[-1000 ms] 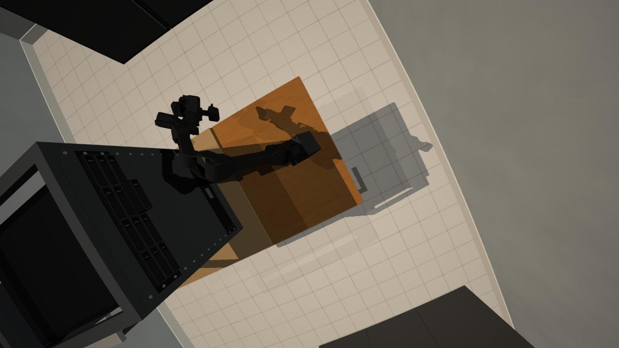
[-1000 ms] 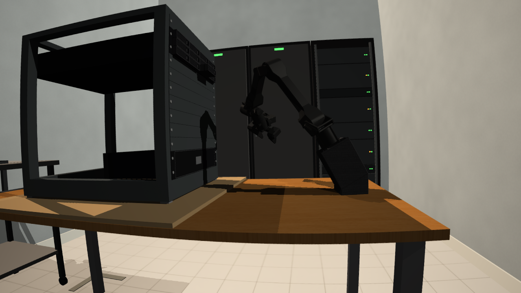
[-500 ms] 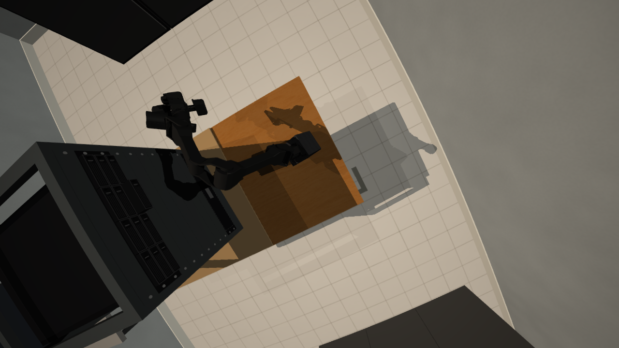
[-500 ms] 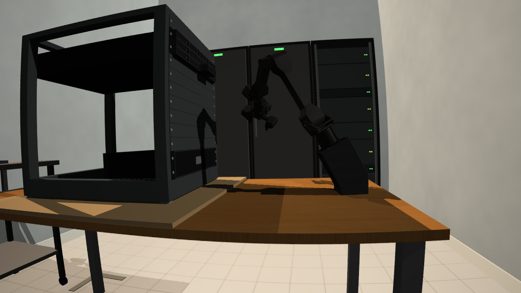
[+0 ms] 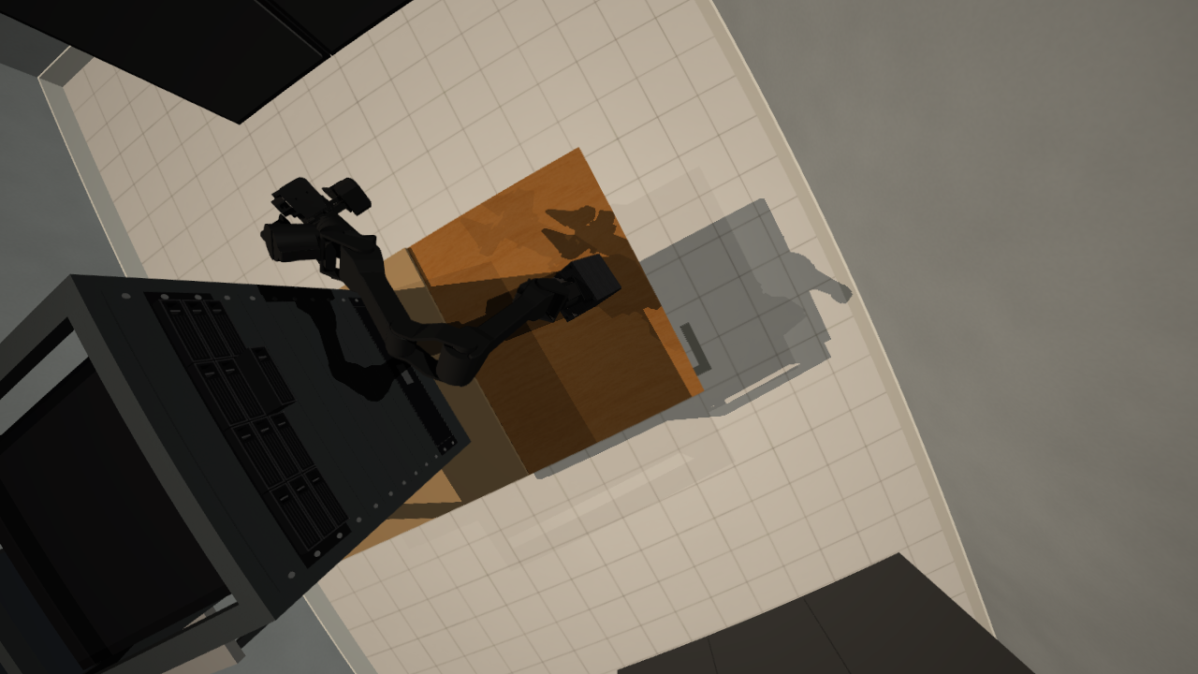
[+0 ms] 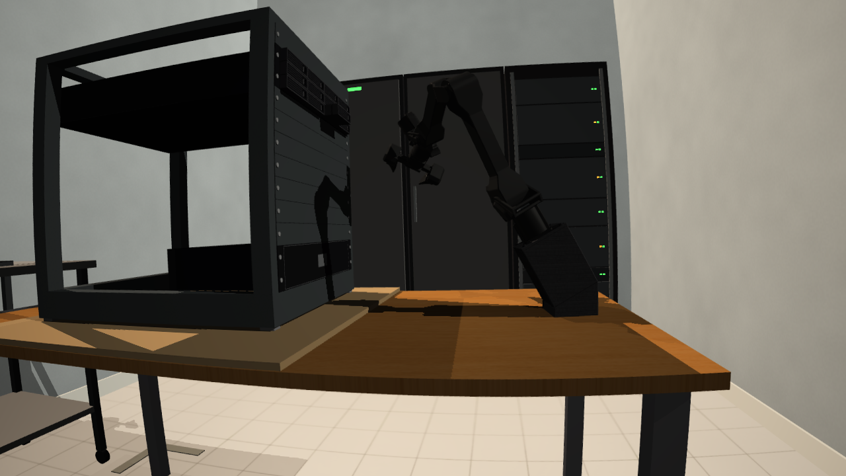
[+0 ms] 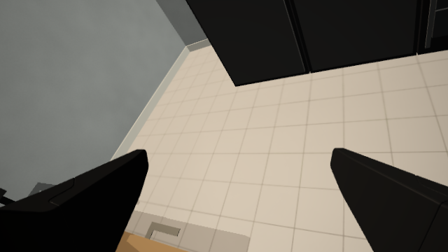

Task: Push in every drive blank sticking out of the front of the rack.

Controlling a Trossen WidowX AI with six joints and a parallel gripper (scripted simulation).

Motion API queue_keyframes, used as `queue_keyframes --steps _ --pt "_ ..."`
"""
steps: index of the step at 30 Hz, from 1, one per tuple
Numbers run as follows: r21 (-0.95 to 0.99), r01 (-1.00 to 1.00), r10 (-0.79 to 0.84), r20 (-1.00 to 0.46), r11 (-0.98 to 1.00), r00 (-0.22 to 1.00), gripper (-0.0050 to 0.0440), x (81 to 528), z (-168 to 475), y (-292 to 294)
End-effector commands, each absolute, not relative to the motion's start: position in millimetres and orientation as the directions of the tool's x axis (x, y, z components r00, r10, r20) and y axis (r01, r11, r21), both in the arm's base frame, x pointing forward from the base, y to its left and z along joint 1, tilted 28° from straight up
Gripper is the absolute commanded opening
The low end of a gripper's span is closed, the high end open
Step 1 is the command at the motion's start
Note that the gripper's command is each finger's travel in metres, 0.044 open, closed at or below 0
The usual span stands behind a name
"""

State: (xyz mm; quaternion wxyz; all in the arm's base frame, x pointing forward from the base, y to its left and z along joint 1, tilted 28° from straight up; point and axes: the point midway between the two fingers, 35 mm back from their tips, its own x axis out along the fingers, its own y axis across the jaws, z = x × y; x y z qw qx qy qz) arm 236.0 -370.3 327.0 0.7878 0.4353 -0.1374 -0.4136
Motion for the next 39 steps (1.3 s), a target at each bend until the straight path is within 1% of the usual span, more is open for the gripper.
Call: queue_keyframes --steps 1,3,5,7,12,20,22,29,37,39 --pt "0.742 0.501 -0.748 0.002 0.445 0.663 0.0440 224.2 365.1 -354.4" --pt "0.704 0.495 -0.734 0.054 0.509 0.677 0.0440 220.4 377.4 -347.4" --pt "0.704 0.495 -0.734 0.054 0.509 0.677 0.0440 220.4 377.4 -347.4" --pt "0.658 0.490 -0.715 0.106 0.571 0.691 0.0440 216.2 389.8 -339.6" --pt "0.524 0.483 -0.661 0.224 0.701 0.716 0.0440 205.8 417.4 -318.0" --pt "0.269 0.483 -0.553 0.374 0.833 0.745 0.0440 189.8 452.0 -279.2" --pt "0.269 0.483 -0.553 0.374 0.833 0.745 0.0440 189.8 452.0 -279.2" --pt "0.011 0.492 -0.439 0.472 0.870 0.765 0.0440 176.4 474.6 -239.9" --pt "-0.267 0.506 -0.309 0.537 0.820 0.785 0.0440 164.0 489.6 -195.5" --pt "-0.267 0.506 -0.309 0.537 0.820 0.785 0.0440 164.0 489.6 -195.5"
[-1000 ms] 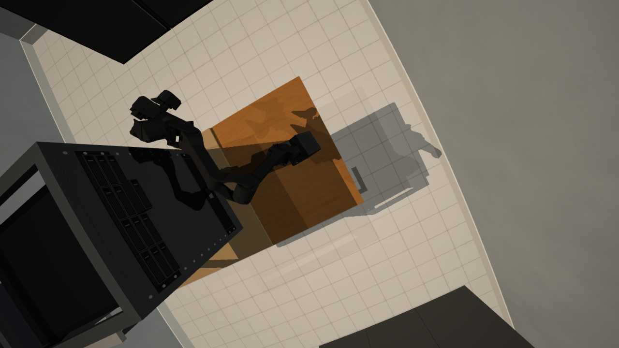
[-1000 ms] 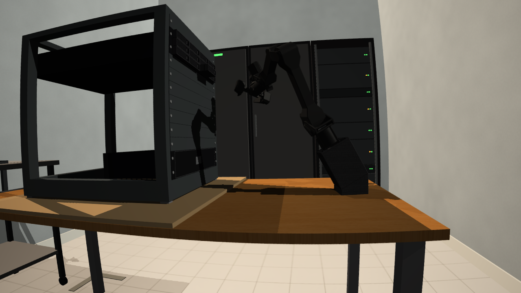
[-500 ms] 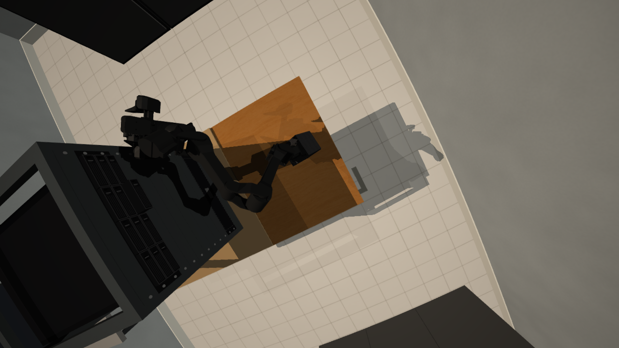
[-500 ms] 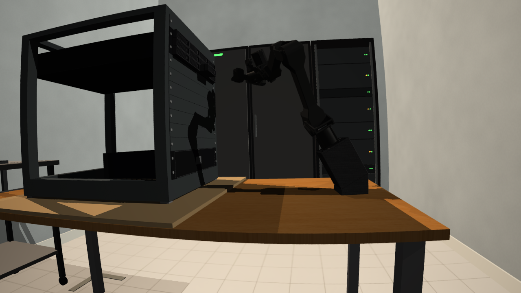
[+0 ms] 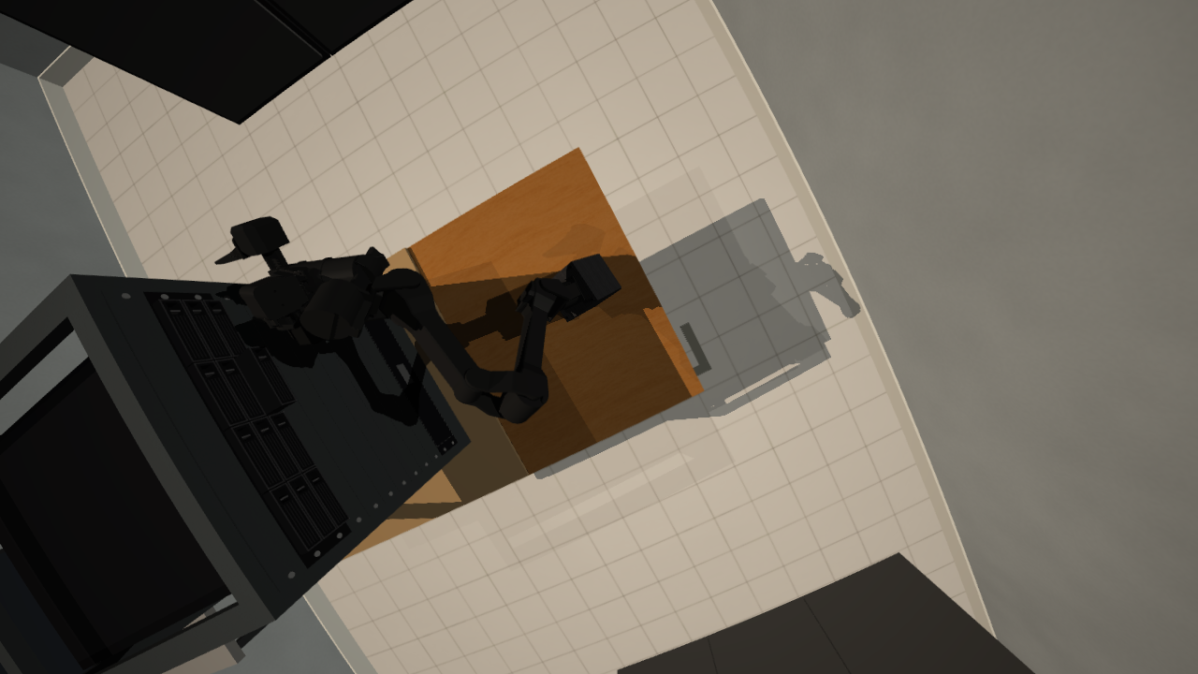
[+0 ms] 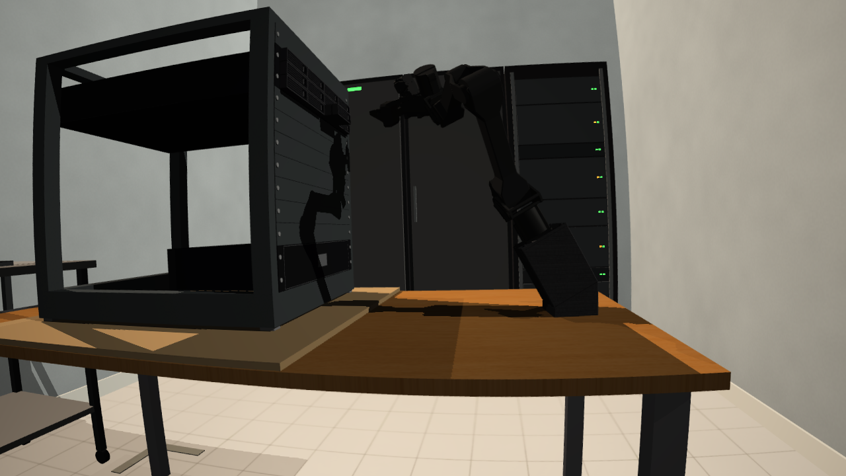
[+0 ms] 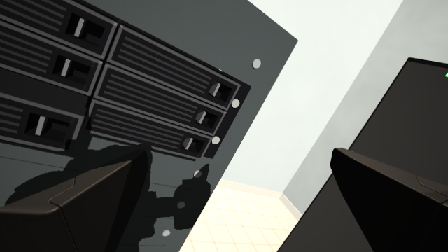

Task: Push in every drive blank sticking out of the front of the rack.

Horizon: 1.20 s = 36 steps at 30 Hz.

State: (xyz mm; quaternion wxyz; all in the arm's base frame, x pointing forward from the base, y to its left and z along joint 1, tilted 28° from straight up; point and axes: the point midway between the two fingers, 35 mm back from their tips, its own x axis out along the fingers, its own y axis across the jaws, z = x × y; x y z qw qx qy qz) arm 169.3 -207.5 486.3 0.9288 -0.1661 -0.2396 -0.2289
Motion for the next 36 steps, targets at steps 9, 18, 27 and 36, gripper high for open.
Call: queue_keyframes --steps 9,18,27,36 --pt "-0.520 0.514 -0.181 0.561 0.683 0.808 0.0440 154.2 495.1 -150.3" --pt "-0.661 0.513 -0.102 0.555 0.548 0.825 0.0440 149.2 493.7 -120.7" --pt "-0.778 0.503 -0.028 0.533 0.378 0.846 0.0440 145.4 488.2 -91.0" --pt "-0.829 0.491 0.010 0.512 0.266 0.859 0.0440 143.9 483.2 -74.2"
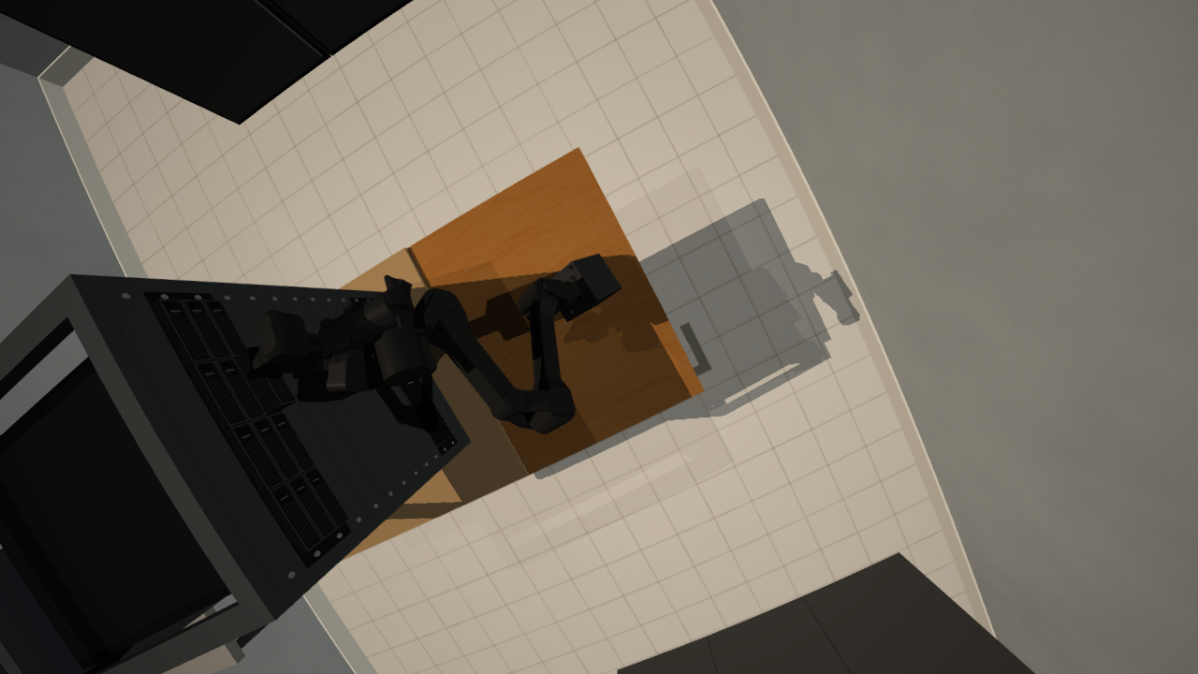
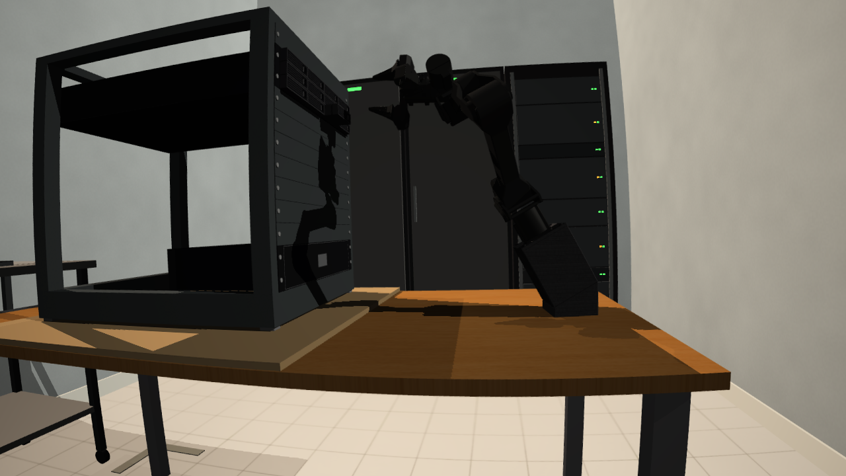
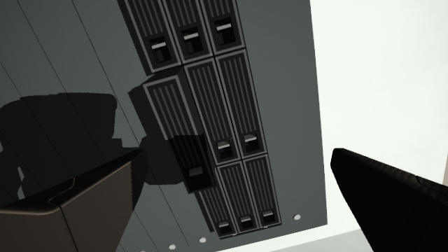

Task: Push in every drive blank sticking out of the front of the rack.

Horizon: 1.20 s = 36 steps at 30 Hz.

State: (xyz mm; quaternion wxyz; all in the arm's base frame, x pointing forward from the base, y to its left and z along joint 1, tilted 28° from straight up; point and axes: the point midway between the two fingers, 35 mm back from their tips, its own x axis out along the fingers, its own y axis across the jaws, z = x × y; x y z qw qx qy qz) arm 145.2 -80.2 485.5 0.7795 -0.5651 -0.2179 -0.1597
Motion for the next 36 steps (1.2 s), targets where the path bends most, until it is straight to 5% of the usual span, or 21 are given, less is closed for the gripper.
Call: queue_keyframes --steps 1,36 --pt "-0.835 0.490 0.015 0.509 0.252 0.860 0.0440 143.7 482.5 -72.2" --pt "-0.883 0.464 0.064 0.468 0.071 0.881 0.0440 142.3 472.1 -48.2"
